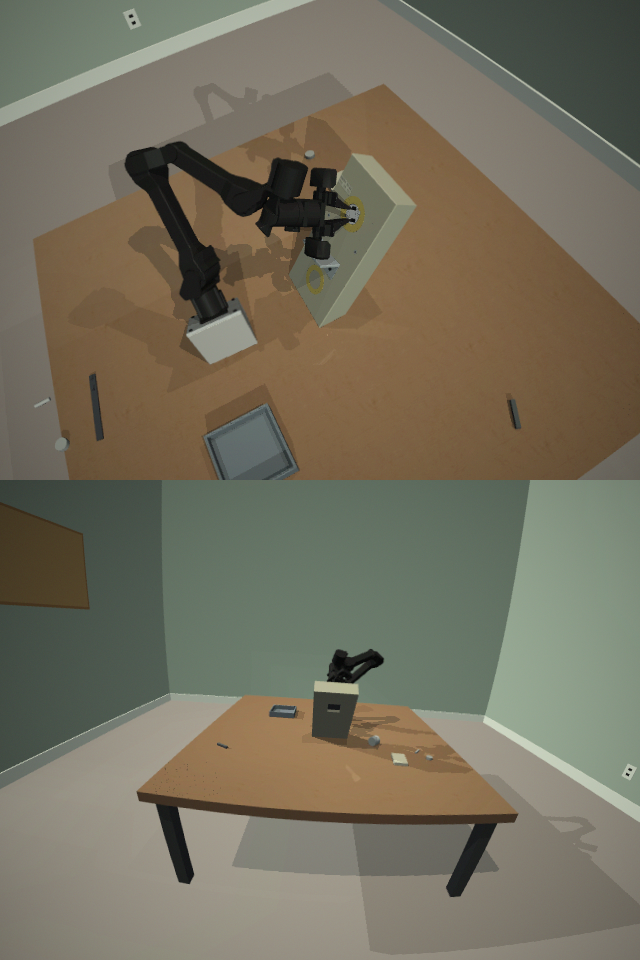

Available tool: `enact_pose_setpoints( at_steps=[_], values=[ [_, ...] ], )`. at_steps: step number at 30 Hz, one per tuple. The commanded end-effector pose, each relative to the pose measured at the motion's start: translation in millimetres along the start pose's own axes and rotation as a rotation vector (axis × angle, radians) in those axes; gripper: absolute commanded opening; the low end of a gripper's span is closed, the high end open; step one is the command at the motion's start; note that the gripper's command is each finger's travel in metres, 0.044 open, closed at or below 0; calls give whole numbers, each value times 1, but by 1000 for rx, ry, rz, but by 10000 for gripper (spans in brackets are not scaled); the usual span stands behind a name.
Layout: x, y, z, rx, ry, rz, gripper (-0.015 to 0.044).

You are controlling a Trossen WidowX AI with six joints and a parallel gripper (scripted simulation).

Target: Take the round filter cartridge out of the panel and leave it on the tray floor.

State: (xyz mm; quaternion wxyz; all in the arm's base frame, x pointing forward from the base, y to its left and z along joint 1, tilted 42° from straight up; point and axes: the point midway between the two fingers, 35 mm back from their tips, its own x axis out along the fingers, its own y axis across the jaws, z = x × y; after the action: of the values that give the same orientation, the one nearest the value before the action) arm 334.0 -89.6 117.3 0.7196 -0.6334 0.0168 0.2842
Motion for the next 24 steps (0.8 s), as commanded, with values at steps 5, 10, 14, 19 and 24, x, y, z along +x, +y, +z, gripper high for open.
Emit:
enact_pose_setpoints(
  at_steps=[5,10,14,19,24],
  values=[
    [2,0,-1,3,3,2,100],
    [3,0,-1,3,3,2,100],
    [3,-1,-1,3,3,2,100],
    [3,-1,-1,3,3,2,100],
    [6,-1,-1,3,3,2,100]
  ],
)
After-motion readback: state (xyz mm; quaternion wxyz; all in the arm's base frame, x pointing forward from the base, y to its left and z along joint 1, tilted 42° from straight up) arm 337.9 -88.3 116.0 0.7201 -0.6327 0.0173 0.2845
